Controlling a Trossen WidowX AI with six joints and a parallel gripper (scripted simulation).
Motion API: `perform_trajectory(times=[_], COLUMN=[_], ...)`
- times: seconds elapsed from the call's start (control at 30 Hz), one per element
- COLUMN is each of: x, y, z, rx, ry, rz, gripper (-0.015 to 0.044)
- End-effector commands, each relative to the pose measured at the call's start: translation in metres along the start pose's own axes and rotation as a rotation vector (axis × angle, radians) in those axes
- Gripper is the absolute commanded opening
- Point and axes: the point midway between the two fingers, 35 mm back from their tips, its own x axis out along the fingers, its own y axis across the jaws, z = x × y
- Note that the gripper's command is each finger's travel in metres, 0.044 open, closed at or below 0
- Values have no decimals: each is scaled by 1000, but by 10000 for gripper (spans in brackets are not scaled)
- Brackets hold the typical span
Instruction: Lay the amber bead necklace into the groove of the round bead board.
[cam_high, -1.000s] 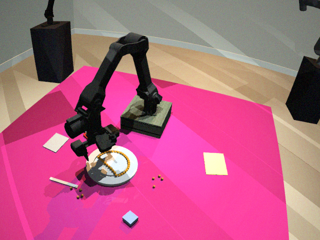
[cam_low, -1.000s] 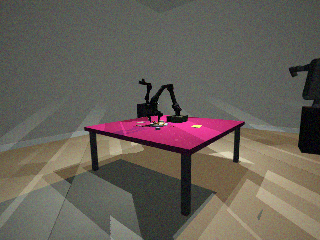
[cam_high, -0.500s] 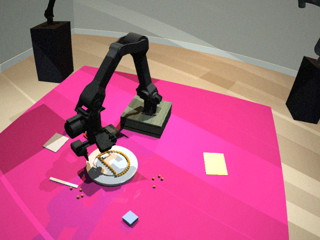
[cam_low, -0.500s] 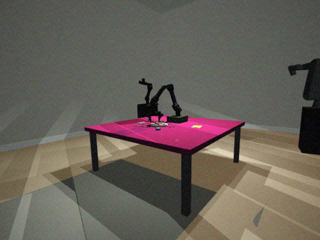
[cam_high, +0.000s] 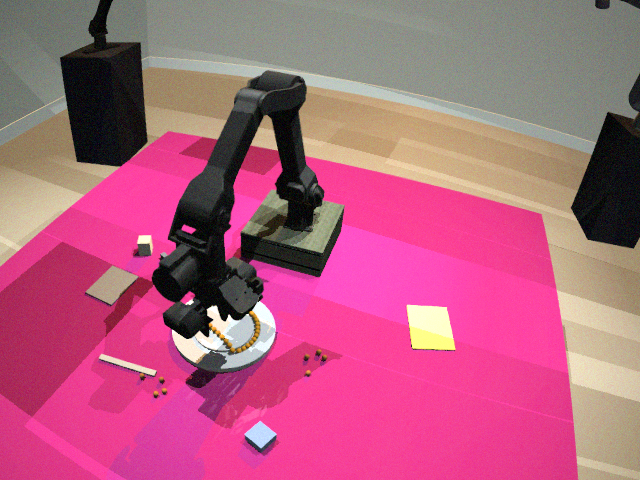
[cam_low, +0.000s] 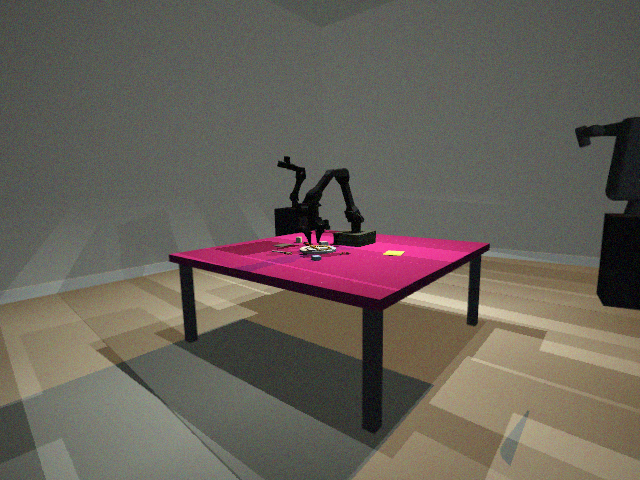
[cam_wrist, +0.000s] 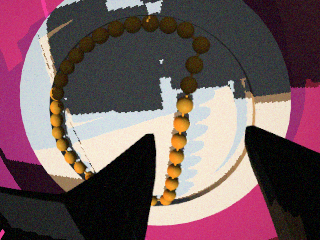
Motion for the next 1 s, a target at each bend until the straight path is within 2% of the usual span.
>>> perform_trajectory(times=[0.0,0.2,0.37,0.5,0.97], x=[-10,-13,4,-2,18], y=[-5,-5,-5,-7,-6], z=[32,43,43,43,43], rx=[-109,-144,-144,-134,-141], ry=[2,1,1,-4,-1], rz=[-4,-4,-4,-9,-6], gripper=[120,120,120,120,120])
